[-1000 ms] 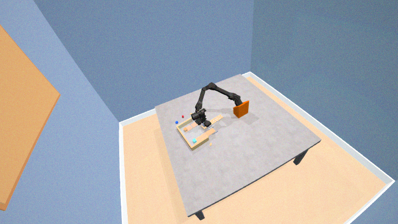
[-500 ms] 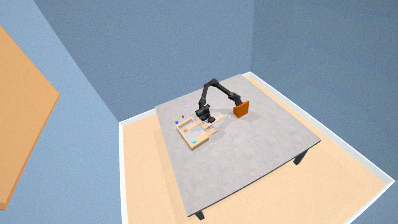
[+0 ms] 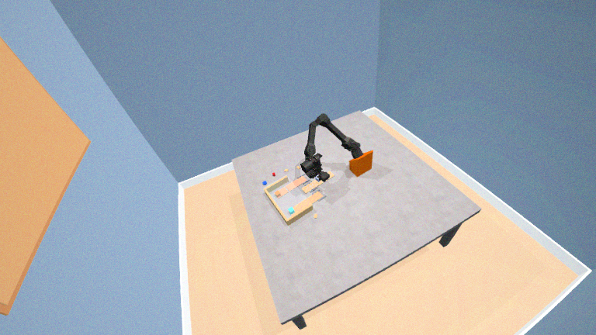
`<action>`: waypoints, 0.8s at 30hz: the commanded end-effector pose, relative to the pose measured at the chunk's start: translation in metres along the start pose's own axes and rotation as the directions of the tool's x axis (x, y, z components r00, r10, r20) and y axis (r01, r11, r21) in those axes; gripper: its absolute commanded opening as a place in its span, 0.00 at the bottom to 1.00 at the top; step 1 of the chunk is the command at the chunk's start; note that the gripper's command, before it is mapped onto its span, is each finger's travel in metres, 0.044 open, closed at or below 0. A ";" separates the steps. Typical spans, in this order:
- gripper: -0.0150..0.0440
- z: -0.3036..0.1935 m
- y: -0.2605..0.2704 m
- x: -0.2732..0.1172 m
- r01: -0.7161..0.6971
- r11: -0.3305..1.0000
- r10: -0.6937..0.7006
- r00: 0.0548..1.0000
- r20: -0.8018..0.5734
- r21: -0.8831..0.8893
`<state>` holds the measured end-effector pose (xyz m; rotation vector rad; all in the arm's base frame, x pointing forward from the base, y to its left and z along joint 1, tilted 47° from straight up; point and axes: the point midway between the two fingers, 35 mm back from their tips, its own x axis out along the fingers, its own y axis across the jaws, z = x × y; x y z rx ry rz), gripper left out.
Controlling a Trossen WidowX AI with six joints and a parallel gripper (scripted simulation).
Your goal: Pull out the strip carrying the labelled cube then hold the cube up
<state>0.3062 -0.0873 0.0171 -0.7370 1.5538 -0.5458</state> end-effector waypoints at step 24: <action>0.25 -0.012 0.006 -0.036 -0.007 1.000 0.007 1.000 0.000 0.000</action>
